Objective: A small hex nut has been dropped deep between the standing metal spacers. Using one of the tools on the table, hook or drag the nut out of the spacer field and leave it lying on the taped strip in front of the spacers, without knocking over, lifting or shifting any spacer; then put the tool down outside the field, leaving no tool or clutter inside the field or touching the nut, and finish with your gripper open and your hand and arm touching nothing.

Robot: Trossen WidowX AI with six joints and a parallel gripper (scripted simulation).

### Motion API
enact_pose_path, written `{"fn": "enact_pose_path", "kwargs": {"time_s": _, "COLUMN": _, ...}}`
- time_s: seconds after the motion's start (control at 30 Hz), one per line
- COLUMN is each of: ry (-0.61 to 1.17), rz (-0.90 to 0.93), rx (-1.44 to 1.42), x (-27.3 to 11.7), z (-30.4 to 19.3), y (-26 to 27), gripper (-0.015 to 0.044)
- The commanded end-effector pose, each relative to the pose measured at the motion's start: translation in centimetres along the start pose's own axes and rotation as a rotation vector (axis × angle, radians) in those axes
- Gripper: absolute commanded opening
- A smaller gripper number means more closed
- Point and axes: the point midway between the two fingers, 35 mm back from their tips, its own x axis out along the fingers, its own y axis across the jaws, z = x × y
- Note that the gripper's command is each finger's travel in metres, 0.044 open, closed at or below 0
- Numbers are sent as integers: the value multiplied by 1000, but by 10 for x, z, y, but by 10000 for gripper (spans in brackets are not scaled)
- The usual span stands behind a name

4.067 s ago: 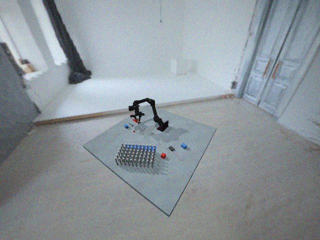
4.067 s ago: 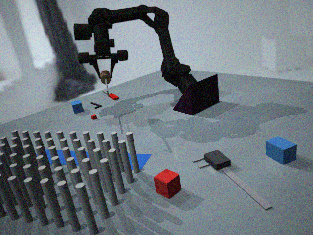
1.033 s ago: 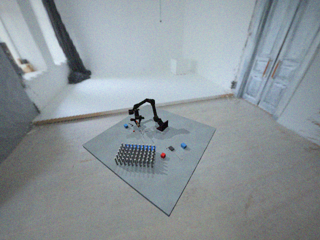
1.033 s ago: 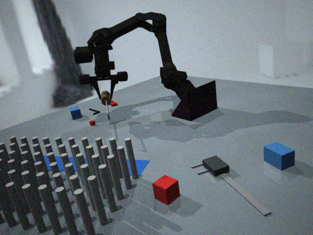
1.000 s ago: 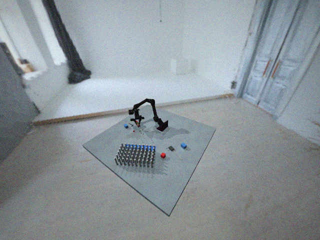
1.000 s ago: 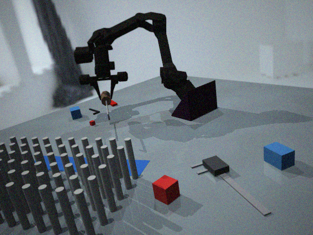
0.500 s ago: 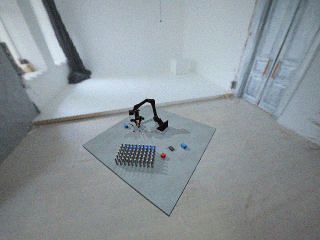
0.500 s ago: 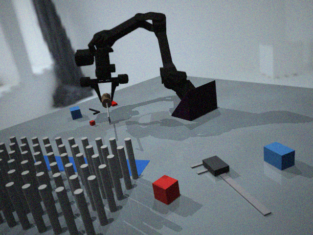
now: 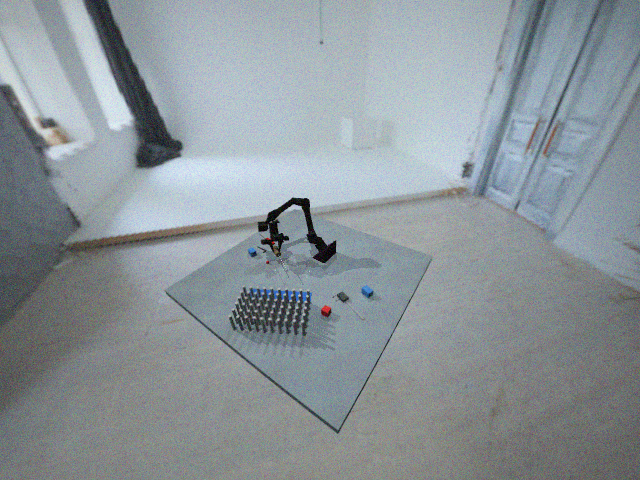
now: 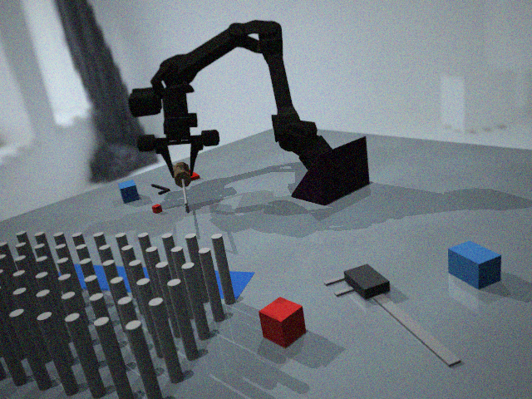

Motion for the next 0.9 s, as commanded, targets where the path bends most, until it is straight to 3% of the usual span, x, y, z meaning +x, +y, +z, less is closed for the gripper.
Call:
{"fn": "enact_pose_path", "kwargs": {"time_s": 0.0, "ry": -9, "rz": -2, "rx": -4, "x": 3, "z": 0, "y": 1, "gripper": 0}}
{"fn": "enact_pose_path", "kwargs": {"time_s": 0.87, "ry": -5, "rz": -7, "rx": -5, "x": 18, "z": -8, "y": 5, "gripper": 0}}
